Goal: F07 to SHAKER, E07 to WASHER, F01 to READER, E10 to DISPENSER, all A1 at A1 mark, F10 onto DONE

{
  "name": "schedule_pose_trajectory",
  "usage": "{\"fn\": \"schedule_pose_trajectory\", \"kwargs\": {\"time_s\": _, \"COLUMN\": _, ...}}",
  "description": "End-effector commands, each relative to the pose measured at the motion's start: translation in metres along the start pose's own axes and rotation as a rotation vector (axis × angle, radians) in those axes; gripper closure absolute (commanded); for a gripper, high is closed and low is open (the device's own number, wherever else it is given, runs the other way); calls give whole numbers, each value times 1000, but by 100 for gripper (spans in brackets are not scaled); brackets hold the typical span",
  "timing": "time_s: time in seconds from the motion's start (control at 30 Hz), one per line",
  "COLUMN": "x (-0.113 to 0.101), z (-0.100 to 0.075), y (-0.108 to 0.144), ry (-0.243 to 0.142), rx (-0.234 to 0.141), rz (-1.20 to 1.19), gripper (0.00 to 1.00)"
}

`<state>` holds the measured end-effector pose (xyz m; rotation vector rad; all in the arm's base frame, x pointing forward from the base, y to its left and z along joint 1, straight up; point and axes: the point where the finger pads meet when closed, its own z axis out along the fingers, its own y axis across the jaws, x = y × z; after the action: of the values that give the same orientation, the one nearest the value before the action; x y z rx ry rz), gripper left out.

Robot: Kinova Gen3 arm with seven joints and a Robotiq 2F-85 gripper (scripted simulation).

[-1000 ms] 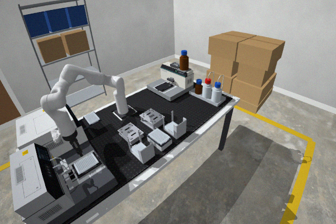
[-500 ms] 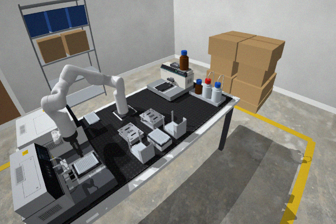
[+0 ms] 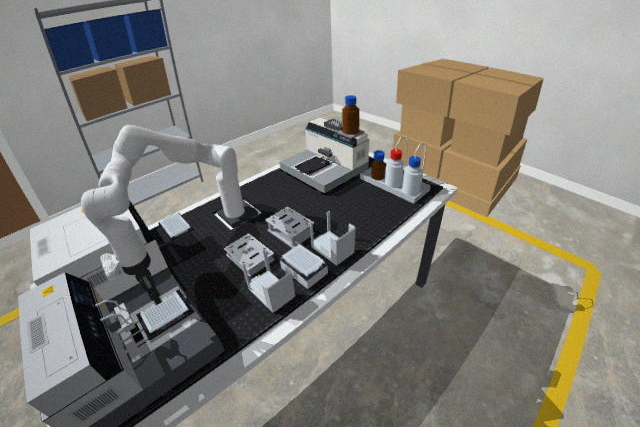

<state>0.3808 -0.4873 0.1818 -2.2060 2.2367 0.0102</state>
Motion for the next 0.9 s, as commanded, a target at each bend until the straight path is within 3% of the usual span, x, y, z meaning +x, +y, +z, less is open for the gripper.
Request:
{"fn": "schedule_pose_trajectory", "kwargs": {"time_s": 0.0, "x": 0, "z": 3, "y": 0, "ry": 2, "rx": 2, "rz": 0, "gripper": 0}}
{"fn": "schedule_pose_trajectory", "kwargs": {"time_s": 0.87, "x": 0, "z": 32, "y": 0, "ry": 2, "rx": 2, "rz": 0, "gripper": 0}}
